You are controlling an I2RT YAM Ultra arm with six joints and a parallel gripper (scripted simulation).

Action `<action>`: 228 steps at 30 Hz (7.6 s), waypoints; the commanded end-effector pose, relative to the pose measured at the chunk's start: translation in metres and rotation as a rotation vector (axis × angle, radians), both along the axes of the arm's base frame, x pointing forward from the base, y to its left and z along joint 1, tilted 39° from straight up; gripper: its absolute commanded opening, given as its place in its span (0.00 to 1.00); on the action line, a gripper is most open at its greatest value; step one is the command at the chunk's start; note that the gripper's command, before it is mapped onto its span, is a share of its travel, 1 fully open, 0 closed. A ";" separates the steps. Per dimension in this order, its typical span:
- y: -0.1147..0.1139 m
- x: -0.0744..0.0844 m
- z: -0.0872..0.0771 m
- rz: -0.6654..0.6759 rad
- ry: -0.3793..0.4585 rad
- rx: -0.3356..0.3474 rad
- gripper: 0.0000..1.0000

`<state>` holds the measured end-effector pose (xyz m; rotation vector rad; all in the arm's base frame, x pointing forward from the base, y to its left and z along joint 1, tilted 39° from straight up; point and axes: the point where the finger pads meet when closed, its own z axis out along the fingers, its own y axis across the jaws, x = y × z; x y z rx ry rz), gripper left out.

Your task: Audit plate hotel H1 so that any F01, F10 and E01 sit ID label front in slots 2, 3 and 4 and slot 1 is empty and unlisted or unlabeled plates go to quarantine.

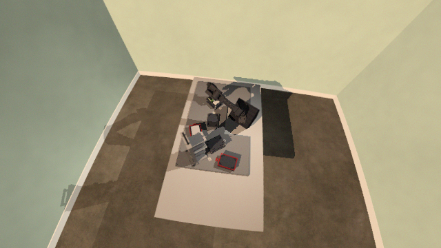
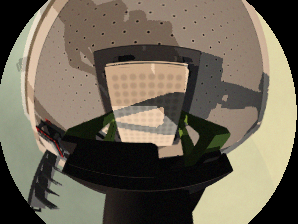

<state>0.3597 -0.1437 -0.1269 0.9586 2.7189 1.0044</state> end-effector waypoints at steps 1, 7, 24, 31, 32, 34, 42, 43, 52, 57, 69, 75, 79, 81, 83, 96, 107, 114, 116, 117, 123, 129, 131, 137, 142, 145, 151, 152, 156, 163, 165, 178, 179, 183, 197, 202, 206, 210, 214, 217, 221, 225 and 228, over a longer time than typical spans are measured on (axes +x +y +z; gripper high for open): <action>-0.007 0.004 0.003 -0.015 -0.020 -0.015 0.86; -0.007 0.004 0.003 -0.015 -0.020 -0.015 0.86; -0.022 0.007 0.021 -0.021 -0.046 -0.031 0.86; -0.025 0.005 0.025 -0.021 -0.045 -0.032 0.86; -0.026 0.005 0.026 -0.021 -0.045 -0.032 0.86; -0.027 0.004 0.027 -0.021 -0.044 -0.033 0.86; -0.032 0.001 0.033 -0.020 -0.042 -0.037 0.86; -0.032 0.001 0.033 -0.020 -0.042 -0.037 0.86; -0.036 -0.002 0.039 -0.020 -0.040 -0.039 0.86; -0.039 -0.004 0.043 -0.020 -0.040 -0.038 0.86; -0.044 -0.007 0.051 -0.020 -0.039 -0.039 0.86; -0.047 -0.009 0.056 -0.020 -0.040 -0.039 0.86; -0.048 -0.010 0.057 -0.020 -0.039 -0.039 0.86; -0.049 -0.011 0.059 -0.019 -0.039 -0.040 0.86; -0.050 -0.011 0.060 -0.019 -0.038 -0.040 0.86; -0.055 -0.014 0.068 -0.020 -0.040 -0.038 0.86; -0.055 -0.014 0.068 -0.022 -0.039 -0.037 0.86; -0.055 -0.014 0.068 -0.022 -0.041 -0.039 0.86; -0.055 -0.014 0.068 -0.022 -0.041 -0.039 0.86; -0.055 -0.014 0.068 -0.022 -0.041 -0.039 0.86; -0.058 -0.016 0.072 -0.019 -0.038 -0.040 0.86; -0.064 -0.020 0.080 -0.019 -0.037 -0.041 0.86; -0.066 -0.021 0.084 -0.020 -0.039 -0.040 0.86; -0.075 -0.027 0.097 -0.019 -0.036 -0.042 0.86; -0.082 -0.032 0.107 -0.019 -0.035 -0.042 0.86; -0.085 -0.034 0.112 -0.019 -0.035 -0.043 0.86; -0.092 -0.038 0.122 -0.019 -0.034 -0.043 0.86; -0.093 -0.039 0.124 -0.019 -0.034 -0.043 0.86; -0.099 -0.043 0.133 -0.019 -0.034 -0.043 0.86; -0.106 -0.047 0.143 -0.018 -0.033 -0.044 0.86; -0.108 -0.049 0.147 -0.019 -0.034 -0.043 0.86; -0.099 -0.058 0.157 -0.050 0.011 0.009 0.86; -0.099 -0.058 0.157 -0.050 0.011 0.009 0.86; -0.091 -0.050 0.162 -0.076 0.020 0.005 0.86; -0.059 -0.047 0.185 -0.178 0.091 0.046 0.86; -0.046 -0.050 0.194 -0.248 0.137 0.072 0.86; -0.033 -0.050 0.201 -0.295 0.174 0.092 0.86; -0.027 -0.053 0.208 -0.359 0.208 0.113 0.86; -0.017 -0.051 0.212 -0.344 0.209 0.112 0.86; -0.010 -0.053 0.217 -0.349 0.210 0.111 0.86; 0.003 -0.055 0.224 -0.382 0.237 0.127 0.86; 0.010 -0.060 0.230 -0.446 0.274 0.148 0.86; 0.023 -0.061 0.235 -0.473 0.301 0.163 0.86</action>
